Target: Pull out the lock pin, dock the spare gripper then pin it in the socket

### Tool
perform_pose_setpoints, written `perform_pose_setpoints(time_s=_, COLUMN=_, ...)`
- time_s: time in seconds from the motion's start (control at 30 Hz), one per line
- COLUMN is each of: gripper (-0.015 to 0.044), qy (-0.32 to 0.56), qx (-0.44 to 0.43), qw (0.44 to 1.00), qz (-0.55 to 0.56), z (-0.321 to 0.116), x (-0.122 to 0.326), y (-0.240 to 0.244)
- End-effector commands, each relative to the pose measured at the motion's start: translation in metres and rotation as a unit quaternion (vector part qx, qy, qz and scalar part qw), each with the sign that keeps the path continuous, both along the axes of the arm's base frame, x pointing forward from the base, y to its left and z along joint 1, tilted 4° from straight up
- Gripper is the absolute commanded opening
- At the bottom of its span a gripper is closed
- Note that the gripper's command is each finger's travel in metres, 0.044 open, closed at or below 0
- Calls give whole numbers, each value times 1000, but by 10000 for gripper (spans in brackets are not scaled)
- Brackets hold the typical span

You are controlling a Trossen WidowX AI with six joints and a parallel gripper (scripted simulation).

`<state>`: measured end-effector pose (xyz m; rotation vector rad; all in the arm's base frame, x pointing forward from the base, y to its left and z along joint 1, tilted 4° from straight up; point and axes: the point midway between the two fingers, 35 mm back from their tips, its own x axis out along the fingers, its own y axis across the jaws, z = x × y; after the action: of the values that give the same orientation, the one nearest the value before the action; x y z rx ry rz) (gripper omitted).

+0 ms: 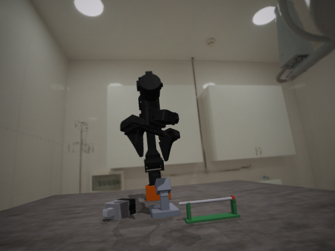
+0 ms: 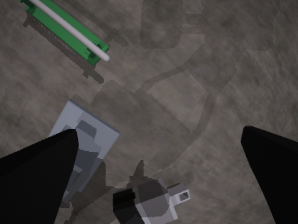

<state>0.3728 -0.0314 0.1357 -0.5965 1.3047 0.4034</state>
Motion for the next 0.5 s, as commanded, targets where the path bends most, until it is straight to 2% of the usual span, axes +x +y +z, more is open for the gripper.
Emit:
perform_pose_setpoints(time_s=0.0, gripper=440, qy=-40, qx=1, qw=989, qz=-145, z=-4, x=-22, y=-30)
perform_pose_setpoints(time_s=0.13, gripper=440, qy=-89, qx=19, qw=952, qz=-293, z=-9, x=-49, y=-62)
perform_pose_setpoints(time_s=0.33, gripper=440, qy=-173, qx=56, qw=840, qz=-511, z=-24, x=-100, y=-104)
perform_pose_setpoints(time_s=0.4, gripper=440, qy=-191, qx=64, qw=810, qz=-550, z=-28, x=-111, y=-111)
perform_pose_setpoints(time_s=0.47, gripper=440, qy=-193, qx=65, qw=806, qz=-555, z=-28, x=-112, y=-112)
